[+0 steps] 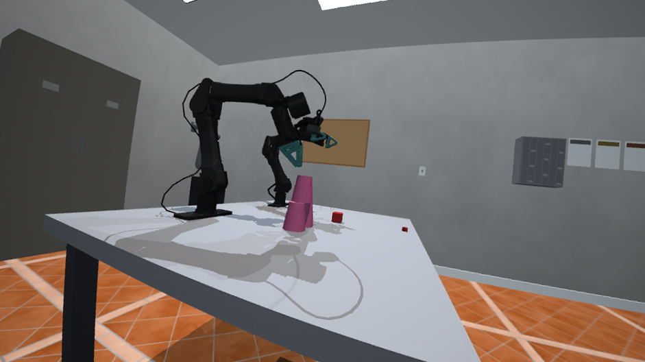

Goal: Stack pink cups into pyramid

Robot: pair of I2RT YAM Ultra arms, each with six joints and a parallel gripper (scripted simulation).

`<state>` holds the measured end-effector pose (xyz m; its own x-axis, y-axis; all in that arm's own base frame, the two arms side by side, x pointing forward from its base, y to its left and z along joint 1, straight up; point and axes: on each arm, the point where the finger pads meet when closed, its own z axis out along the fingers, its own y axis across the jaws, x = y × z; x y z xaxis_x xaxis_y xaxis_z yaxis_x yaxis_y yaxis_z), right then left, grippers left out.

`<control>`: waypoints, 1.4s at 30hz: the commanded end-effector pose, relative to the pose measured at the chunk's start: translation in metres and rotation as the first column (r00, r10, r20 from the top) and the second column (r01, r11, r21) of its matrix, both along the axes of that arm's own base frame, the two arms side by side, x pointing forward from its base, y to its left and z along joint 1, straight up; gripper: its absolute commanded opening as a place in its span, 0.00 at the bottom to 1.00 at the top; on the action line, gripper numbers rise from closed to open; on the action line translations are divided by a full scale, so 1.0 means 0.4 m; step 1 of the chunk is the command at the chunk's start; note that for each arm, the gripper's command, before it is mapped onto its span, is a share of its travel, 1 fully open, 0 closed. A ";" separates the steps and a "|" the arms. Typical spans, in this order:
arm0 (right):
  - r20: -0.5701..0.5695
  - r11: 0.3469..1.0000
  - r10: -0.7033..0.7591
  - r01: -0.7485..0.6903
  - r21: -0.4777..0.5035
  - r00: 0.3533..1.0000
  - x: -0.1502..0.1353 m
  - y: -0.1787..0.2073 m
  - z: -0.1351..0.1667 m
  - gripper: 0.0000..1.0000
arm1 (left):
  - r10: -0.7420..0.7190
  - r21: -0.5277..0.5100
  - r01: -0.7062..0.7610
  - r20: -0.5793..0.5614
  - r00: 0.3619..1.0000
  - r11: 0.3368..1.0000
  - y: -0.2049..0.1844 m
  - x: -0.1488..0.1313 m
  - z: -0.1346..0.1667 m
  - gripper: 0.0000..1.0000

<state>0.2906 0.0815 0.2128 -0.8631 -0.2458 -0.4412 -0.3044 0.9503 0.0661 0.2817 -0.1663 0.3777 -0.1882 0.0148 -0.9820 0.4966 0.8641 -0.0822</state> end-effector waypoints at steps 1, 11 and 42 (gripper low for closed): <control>0.064 0.982 -0.188 0.187 0.029 0.980 0.004 -0.007 0.020 1.00 | 0.127 -0.030 -0.124 0.128 0.984 0.992 0.075 0.103 0.077 1.00; 0.055 0.973 -0.229 0.227 0.041 0.972 -0.027 0.007 0.010 1.00 | 0.432 -0.028 -0.436 0.215 0.876 0.899 0.348 0.234 0.106 1.00; 0.586 0.967 -0.255 0.198 0.160 0.769 0.122 -0.080 0.286 1.00 | 0.498 -0.022 -0.504 0.200 0.844 0.863 0.420 0.252 0.090 1.00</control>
